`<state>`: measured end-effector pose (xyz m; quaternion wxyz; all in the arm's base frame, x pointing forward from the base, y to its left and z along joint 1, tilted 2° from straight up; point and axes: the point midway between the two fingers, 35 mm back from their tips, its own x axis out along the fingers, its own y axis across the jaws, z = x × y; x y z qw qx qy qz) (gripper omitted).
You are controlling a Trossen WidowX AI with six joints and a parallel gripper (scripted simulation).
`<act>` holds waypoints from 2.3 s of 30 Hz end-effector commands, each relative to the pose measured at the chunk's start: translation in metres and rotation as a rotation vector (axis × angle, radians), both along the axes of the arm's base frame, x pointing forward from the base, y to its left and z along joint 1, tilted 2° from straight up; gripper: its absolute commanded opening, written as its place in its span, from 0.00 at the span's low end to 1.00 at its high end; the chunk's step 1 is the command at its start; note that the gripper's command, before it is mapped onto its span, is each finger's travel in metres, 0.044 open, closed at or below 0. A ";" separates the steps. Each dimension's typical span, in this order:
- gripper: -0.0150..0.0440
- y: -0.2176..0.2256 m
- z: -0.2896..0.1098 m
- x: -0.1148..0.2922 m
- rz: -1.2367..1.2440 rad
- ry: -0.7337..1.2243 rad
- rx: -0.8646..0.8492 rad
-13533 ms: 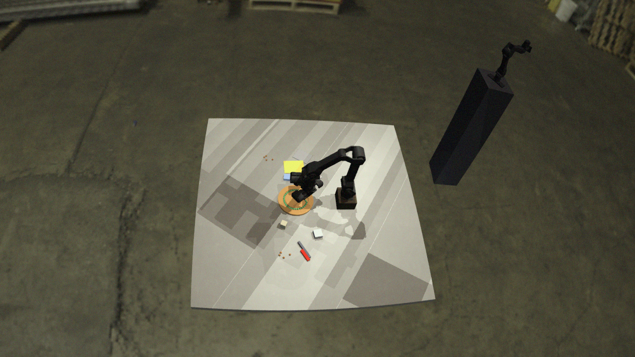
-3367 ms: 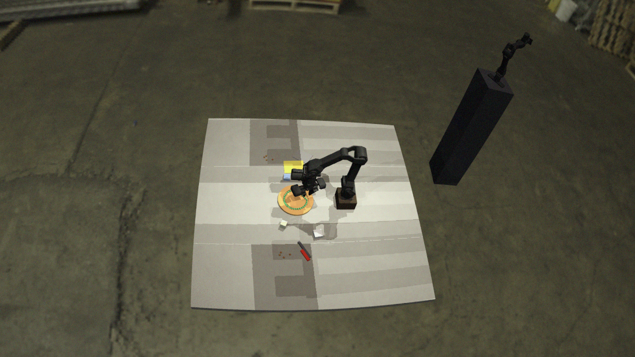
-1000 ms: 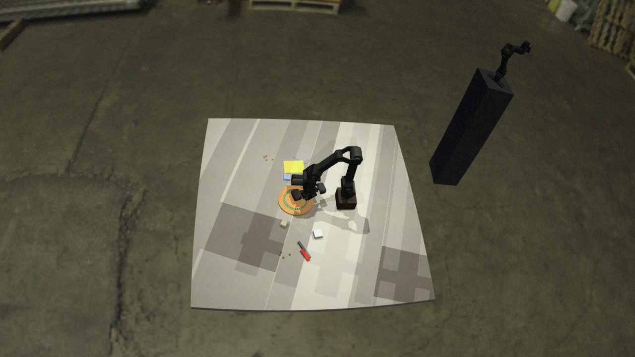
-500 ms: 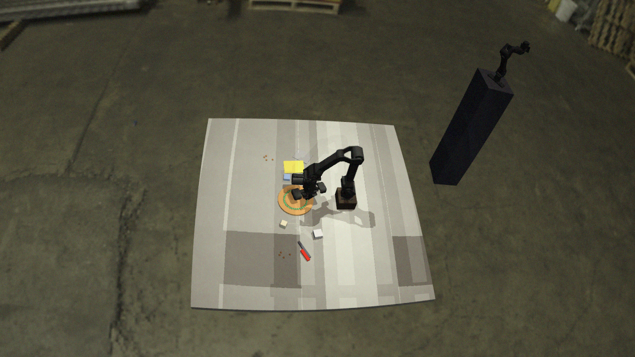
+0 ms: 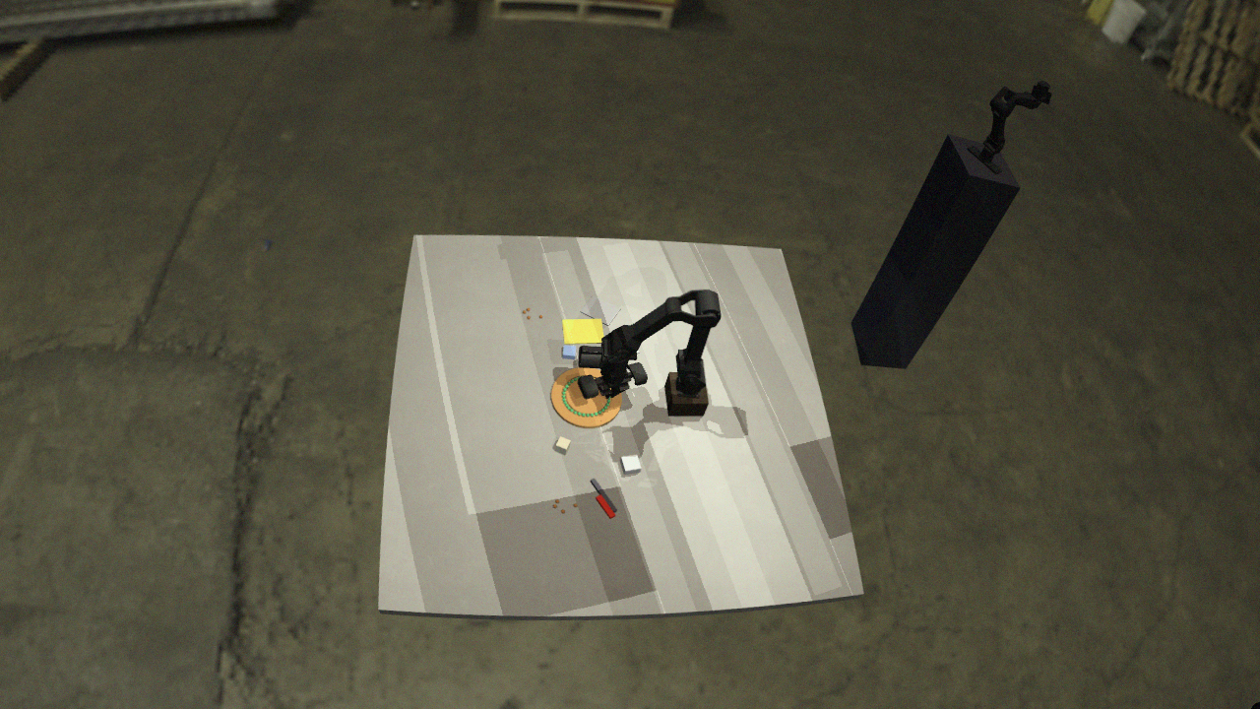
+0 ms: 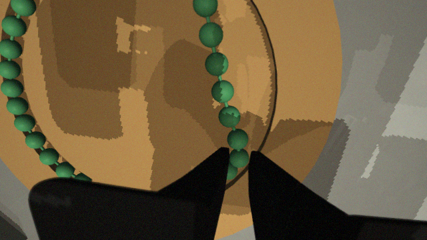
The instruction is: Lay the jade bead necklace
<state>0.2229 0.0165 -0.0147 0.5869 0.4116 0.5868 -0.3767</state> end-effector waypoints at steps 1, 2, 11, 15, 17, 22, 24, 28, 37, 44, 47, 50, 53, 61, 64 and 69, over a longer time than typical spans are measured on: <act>0.48 0.000 0.000 0.000 0.000 -0.001 0.000; 0.52 0.000 0.000 0.000 0.000 -0.001 0.000; 0.92 0.000 0.004 -0.001 -0.001 0.003 0.000; 1.00 0.000 0.005 -0.001 -0.002 0.005 0.000; 1.00 0.000 0.007 -0.001 -0.003 0.006 0.000; 1.00 0.000 0.007 -0.001 -0.003 0.006 0.000; 1.00 0.000 0.007 -0.001 -0.003 0.006 0.000; 1.00 0.000 0.007 -0.001 -0.003 0.006 0.000; 0.73 -0.009 0.034 0.005 0.336 -0.009 -0.009; 0.46 -0.010 0.038 0.005 0.386 -0.011 -0.010; 0.46 -0.010 0.031 0.006 0.386 -0.011 -0.010; 0.46 -0.010 0.022 0.006 0.386 -0.011 -0.010; 0.46 -0.010 0.029 0.010 0.381 -0.025 -0.014; 0.46 -0.010 0.019 0.009 0.382 -0.021 -0.013; 0.46 -0.009 0.014 0.009 0.383 -0.018 -0.012; 0.46 -0.009 0.006 0.007 0.384 -0.015 -0.011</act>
